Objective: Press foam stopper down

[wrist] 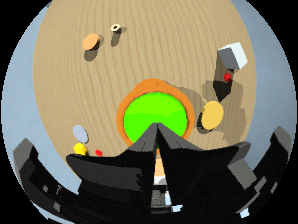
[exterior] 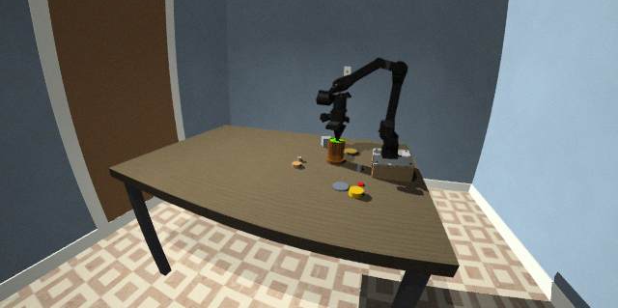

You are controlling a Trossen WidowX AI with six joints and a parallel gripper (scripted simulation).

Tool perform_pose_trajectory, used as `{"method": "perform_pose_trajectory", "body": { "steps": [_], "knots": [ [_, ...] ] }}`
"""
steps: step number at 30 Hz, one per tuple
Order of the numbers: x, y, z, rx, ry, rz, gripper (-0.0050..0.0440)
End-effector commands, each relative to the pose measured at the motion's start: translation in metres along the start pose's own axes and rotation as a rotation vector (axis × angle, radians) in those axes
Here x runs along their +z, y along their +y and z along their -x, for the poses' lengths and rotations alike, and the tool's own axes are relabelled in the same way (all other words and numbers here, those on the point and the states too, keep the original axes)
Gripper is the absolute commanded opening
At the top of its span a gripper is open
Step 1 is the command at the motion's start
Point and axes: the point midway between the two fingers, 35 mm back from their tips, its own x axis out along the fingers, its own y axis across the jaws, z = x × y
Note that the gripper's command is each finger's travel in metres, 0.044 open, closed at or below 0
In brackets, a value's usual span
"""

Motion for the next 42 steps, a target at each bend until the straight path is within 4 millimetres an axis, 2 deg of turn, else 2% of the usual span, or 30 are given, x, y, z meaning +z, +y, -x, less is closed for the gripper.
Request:
{"method": "perform_pose_trajectory", "body": {
  "steps": [1,42],
  "knots": [
    [-0.0003,0.0006,-0.0002,0.002,-0.002,-0.002,0.0000],
    [-0.0016,0.0003,-0.0047,0.002,-0.003,-0.002,0.0000]
  ]
}}
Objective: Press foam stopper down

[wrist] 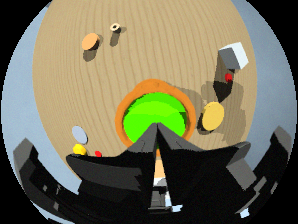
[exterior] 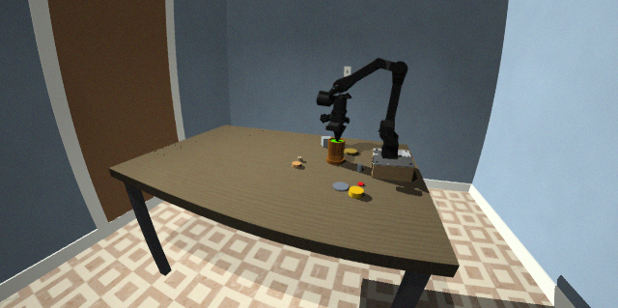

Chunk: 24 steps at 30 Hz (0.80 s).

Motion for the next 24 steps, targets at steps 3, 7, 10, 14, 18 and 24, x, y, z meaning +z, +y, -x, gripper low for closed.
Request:
{"method": "perform_pose_trajectory", "body": {
  "steps": [3,7,10,14,18,24],
  "knots": [
    [-0.0013,0.0004,-0.0012,0.002,0.003,-0.002,0.0000],
    [-0.0015,0.0004,-0.0017,0.002,0.003,-0.002,0.0000],
    [-0.0016,0.0004,-0.0020,0.002,0.003,-0.002,0.0000],
    [-0.0018,0.0004,-0.0024,0.002,0.003,-0.002,0.0000],
    [-0.0021,0.0004,-0.0029,0.002,0.003,-0.002,0.0000],
    [-0.0024,0.0005,-0.0036,0.002,0.003,-0.002,0.0000]
  ]
}}
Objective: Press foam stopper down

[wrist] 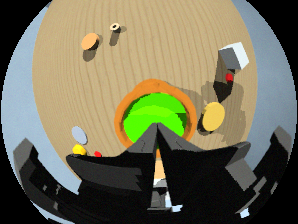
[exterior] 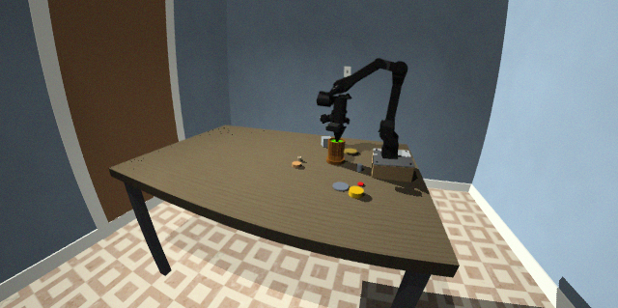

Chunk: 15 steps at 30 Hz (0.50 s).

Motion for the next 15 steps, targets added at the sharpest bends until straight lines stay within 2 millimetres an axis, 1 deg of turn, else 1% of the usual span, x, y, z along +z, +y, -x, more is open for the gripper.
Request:
{"method": "perform_pose_trajectory", "body": {
  "steps": [1,15],
  "knots": [
    [-0.0022,0.0005,-0.0016,0.002,0.006,-0.003,0.0000],
    [-0.0022,0.0005,-0.0031,0.002,0.005,-0.003,0.0000]
  ]
}}
